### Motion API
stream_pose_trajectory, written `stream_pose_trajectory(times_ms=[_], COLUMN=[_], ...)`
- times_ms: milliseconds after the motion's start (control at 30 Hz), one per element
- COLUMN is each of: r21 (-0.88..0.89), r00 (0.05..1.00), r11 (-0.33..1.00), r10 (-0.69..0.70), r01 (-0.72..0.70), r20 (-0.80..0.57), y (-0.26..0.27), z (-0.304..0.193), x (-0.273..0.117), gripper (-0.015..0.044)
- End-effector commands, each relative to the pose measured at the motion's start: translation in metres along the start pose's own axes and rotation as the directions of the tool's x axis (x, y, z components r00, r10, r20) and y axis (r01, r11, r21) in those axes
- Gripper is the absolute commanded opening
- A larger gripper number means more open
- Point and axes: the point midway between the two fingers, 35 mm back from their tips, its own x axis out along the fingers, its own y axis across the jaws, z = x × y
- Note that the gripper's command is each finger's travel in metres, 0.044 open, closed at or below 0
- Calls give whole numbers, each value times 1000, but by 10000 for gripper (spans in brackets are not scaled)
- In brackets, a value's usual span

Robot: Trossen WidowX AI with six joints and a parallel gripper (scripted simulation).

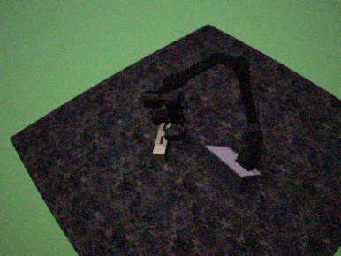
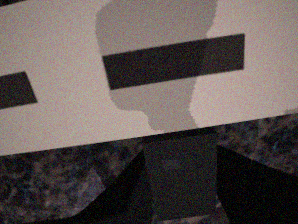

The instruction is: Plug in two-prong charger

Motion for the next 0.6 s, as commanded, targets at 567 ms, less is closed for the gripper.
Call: stream_pose_trajectory(times_ms=[567], r21=[-1], r00=[1000], r11=[1000], r10=[3], r01=[-3], r20=[-1], y=[1], z=[8], x=[-1], gripper=[0])
